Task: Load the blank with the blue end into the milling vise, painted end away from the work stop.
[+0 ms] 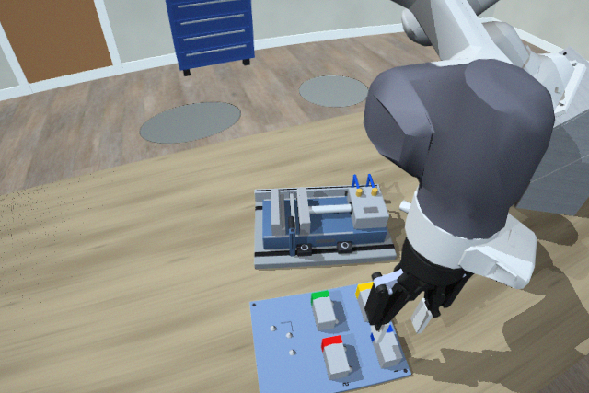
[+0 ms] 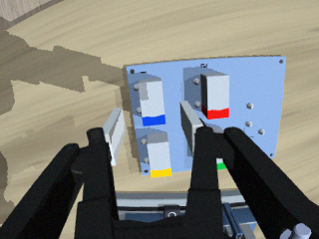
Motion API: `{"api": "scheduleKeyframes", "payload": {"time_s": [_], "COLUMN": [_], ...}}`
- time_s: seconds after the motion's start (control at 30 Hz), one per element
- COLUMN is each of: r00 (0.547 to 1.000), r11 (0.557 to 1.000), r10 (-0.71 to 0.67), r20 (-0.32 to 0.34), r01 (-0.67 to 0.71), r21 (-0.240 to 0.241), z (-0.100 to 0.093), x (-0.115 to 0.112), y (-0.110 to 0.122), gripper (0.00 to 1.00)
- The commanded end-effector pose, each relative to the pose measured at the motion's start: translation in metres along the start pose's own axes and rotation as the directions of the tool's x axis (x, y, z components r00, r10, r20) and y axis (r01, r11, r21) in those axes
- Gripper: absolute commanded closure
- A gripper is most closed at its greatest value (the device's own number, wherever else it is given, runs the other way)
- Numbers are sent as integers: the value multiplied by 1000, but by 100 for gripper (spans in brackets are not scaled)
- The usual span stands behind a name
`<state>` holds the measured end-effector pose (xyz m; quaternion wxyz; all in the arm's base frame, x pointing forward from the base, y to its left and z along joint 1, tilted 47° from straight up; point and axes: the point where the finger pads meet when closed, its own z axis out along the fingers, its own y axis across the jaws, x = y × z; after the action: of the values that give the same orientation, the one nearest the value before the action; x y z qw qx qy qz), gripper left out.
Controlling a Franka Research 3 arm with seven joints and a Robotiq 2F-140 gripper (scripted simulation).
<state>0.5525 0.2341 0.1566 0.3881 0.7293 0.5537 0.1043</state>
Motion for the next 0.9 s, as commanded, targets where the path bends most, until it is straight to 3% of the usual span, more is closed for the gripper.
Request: {"api": "scheduleKeyframes", "payload": {"time_s": [0.0,0.87], "r00": [1000,1000], "r11": [1000,1000], "r10": [1,1], "r20": [3,3], "r01": [-1,-1], "r21": [1,1], "z": [-1,-3], "x": [-1,-3], "y": [-1,-1], "gripper": [60,60]}}
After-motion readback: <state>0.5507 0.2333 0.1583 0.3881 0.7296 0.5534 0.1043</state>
